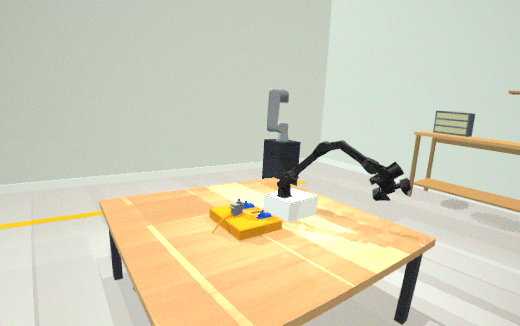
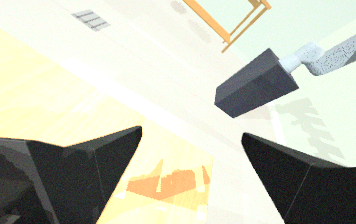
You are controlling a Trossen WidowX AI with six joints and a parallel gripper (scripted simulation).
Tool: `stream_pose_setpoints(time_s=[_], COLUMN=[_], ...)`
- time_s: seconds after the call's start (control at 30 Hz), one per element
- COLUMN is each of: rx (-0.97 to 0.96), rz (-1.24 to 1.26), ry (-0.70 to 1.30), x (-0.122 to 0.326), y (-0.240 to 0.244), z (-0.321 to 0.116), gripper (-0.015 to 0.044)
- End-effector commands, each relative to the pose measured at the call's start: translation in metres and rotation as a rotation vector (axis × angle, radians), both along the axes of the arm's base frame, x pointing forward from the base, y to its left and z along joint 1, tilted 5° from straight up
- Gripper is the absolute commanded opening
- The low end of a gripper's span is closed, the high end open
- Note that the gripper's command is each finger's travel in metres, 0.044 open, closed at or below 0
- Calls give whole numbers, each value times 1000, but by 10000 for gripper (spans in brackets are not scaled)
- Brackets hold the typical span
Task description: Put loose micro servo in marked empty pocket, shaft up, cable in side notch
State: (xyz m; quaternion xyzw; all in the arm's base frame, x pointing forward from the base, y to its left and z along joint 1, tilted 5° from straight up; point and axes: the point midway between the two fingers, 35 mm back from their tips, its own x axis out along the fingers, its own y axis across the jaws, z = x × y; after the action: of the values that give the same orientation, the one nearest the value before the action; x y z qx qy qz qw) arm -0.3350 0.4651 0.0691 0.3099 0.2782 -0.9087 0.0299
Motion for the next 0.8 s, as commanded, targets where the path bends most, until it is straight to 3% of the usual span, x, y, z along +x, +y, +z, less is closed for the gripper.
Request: stream_pose_setpoints(time_s=[0.0, 0.77], rx=[-70, -319], rz=[-111, -496], ry=[-6, -5], x=[25, 117], y=[12, 41], z=[5, 6], gripper=[440, 440])
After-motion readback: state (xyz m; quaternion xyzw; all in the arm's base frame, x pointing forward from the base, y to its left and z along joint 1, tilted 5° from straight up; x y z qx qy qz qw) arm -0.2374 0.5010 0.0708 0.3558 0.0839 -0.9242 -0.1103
